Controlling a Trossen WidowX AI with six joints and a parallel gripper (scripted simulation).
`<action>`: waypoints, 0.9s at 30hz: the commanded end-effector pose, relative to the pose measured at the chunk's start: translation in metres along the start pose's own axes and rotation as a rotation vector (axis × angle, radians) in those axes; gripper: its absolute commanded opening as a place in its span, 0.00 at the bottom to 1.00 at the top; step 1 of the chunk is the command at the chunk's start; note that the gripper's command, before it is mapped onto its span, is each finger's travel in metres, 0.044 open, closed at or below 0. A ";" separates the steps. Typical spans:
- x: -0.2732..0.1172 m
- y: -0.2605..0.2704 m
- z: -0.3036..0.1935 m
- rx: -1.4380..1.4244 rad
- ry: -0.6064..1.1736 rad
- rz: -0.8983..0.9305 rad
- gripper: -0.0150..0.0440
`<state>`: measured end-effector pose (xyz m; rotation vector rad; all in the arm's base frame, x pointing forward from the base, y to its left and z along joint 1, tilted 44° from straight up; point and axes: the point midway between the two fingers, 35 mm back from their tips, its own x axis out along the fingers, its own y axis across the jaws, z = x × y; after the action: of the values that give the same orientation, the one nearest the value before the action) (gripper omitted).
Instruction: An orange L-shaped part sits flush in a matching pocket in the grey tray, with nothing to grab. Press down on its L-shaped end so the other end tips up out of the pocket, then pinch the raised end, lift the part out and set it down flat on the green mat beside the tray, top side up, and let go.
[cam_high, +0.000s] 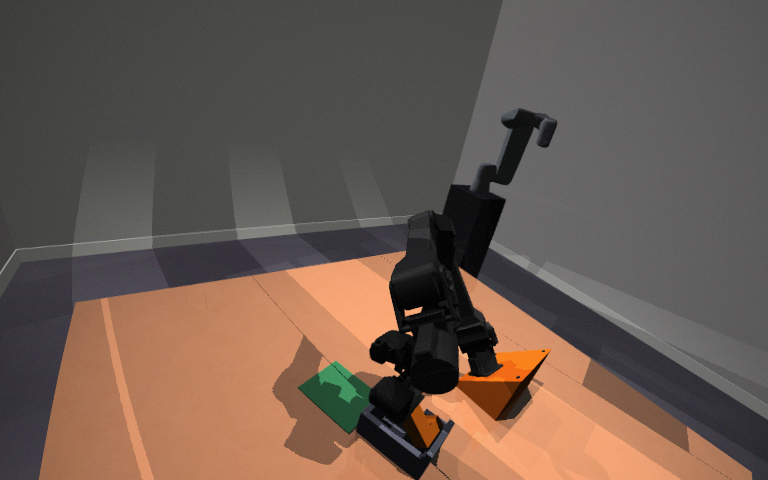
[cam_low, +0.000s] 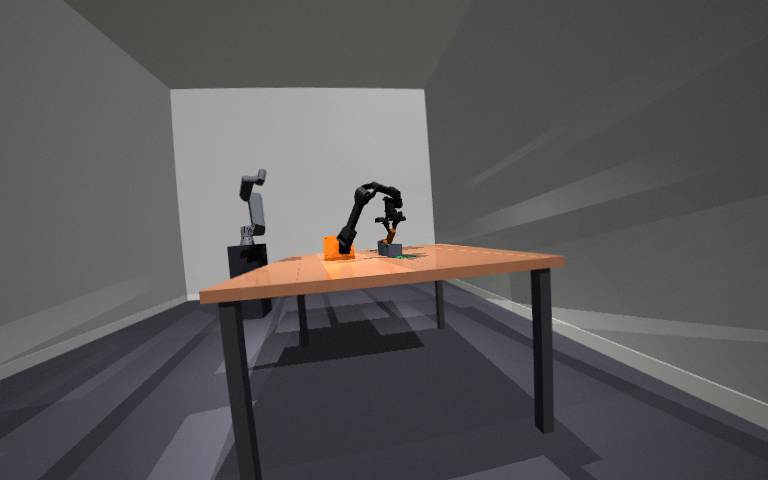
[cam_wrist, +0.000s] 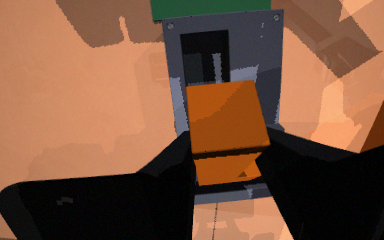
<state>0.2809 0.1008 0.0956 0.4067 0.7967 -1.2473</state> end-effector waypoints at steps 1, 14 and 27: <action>-0.007 0.000 0.000 0.007 0.003 -0.003 0.25; -0.025 0.000 0.000 0.005 0.004 -0.001 0.25; -0.026 -0.002 0.019 -0.013 0.000 0.001 0.25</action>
<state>0.2792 0.1148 0.1195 0.4031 0.8036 -1.2423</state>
